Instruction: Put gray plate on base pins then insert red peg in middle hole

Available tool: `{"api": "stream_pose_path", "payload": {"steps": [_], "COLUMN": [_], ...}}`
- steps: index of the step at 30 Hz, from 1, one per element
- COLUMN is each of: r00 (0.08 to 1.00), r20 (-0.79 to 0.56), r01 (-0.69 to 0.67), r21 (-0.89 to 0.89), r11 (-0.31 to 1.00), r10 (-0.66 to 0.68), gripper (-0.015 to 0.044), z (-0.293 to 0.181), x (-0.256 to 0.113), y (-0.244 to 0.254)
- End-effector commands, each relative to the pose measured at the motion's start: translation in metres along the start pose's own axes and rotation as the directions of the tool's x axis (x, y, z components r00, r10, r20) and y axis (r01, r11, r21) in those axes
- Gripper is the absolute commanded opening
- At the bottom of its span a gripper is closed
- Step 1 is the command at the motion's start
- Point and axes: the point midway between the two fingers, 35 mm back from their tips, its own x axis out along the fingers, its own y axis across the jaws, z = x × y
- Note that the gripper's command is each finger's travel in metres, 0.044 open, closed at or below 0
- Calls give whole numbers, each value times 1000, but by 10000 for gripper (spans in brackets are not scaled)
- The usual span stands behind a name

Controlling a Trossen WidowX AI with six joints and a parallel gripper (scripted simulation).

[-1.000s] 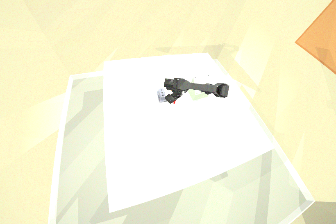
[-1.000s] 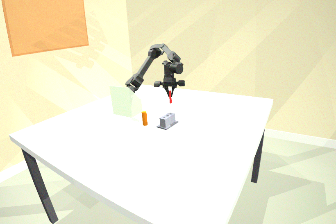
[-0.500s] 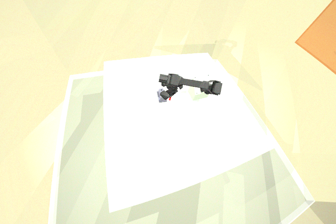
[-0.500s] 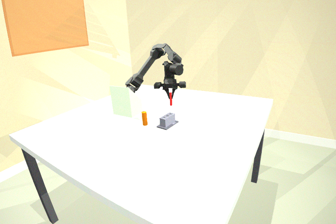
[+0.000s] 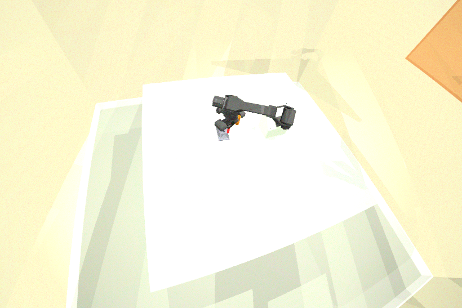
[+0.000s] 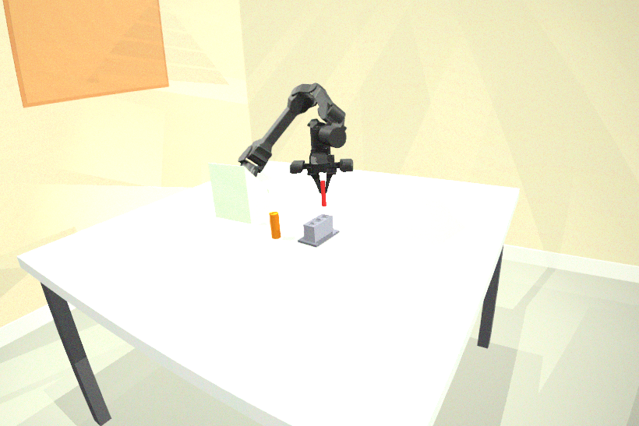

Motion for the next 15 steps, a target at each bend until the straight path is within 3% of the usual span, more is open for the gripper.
{"api": "stream_pose_path", "payload": {"steps": [1, 15], "r00": [1000, 1000], "r20": [2, -1], "r01": [5, 2], "r21": [-7, -11], "r11": [1000, 1000], "r10": [-5, -2], "gripper": [0, 0], "z": [12, 56], "x": [1, 6], "y": [-1, -11]}}
